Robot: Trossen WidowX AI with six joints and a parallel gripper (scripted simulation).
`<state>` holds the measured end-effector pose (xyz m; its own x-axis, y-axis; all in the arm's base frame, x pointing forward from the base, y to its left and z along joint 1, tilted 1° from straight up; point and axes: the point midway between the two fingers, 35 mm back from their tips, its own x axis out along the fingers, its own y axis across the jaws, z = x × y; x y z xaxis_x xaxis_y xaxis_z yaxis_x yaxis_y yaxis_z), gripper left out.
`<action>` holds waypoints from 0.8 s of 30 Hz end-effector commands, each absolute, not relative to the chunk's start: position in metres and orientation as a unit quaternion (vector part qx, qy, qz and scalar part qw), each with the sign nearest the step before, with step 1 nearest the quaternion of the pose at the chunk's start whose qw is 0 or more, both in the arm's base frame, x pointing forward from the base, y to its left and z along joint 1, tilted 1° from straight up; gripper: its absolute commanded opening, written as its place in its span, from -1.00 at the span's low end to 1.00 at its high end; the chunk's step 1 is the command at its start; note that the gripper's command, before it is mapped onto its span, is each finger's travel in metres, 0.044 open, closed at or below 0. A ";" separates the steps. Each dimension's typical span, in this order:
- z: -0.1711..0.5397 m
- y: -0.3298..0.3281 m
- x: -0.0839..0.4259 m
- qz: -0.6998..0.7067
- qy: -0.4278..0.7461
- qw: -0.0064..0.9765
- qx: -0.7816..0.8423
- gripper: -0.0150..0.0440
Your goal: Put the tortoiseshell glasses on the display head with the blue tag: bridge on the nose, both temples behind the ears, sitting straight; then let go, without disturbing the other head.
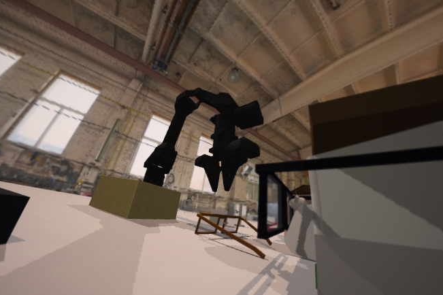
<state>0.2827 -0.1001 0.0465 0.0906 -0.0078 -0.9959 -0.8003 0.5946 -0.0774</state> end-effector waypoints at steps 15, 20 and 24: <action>0.029 -0.104 0.272 0.336 0.607 0.625 -0.359 -0.08; 0.028 -0.104 0.272 0.336 0.607 0.625 -0.359 -0.08; 0.023 -0.104 0.272 0.336 0.607 0.625 -0.359 -0.08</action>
<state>0.2733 -0.1037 0.0279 0.0423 -0.0138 -0.9990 -0.8526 0.5207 -0.0433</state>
